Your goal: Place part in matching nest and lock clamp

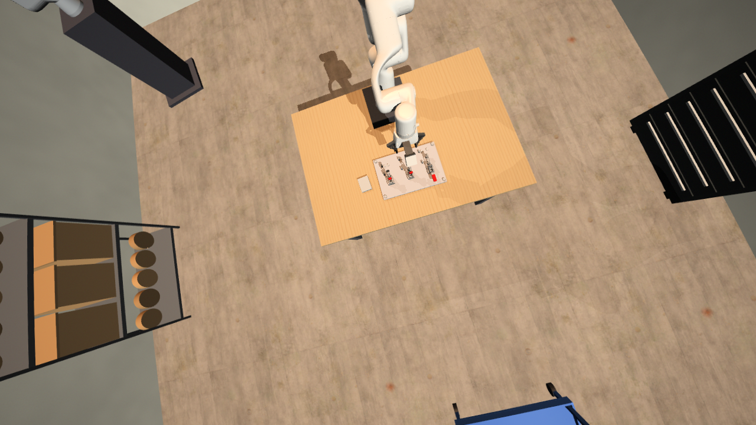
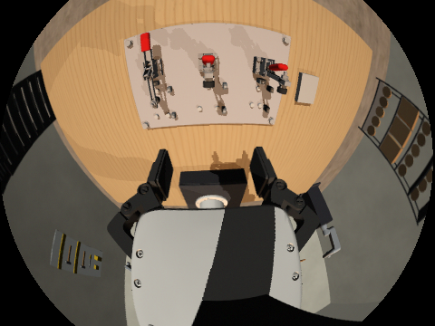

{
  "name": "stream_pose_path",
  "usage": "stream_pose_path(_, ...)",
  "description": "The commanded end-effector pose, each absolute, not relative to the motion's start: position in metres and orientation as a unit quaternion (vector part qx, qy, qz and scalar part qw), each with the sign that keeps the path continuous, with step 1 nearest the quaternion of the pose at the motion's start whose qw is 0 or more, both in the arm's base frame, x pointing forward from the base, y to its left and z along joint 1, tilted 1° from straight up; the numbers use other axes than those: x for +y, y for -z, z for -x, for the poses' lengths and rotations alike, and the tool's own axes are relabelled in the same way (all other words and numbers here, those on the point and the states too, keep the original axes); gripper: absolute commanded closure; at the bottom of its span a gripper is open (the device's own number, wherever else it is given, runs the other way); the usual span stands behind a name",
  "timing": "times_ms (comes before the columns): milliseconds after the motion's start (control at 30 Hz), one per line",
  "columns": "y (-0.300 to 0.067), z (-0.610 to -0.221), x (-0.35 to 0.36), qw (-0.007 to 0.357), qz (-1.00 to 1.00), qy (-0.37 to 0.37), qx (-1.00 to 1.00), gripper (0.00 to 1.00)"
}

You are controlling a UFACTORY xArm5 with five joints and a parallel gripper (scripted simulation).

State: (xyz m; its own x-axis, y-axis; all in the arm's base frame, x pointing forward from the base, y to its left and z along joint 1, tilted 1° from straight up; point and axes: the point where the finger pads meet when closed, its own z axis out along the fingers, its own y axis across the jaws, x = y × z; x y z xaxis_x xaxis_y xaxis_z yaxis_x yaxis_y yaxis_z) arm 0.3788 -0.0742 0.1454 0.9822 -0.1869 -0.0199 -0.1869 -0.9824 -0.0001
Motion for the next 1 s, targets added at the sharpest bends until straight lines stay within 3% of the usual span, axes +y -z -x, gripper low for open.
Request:
stream_pose_path(0, -0.147, -0.3784, -0.075, 0.001, 0.996, -0.009, 0.094, 0.0)
stream_pose_path(400, -0.147, -0.3784, -0.075, 0.001, 0.996, -0.009, 0.094, 0.0)
stream_pose_path(433, -0.147, -0.3784, -0.075, 0.001, 0.996, -0.009, 0.094, 1.0)
stream_pose_path(967, -0.147, -0.3784, -0.075, 0.001, 0.996, -0.009, 0.094, 1.0)
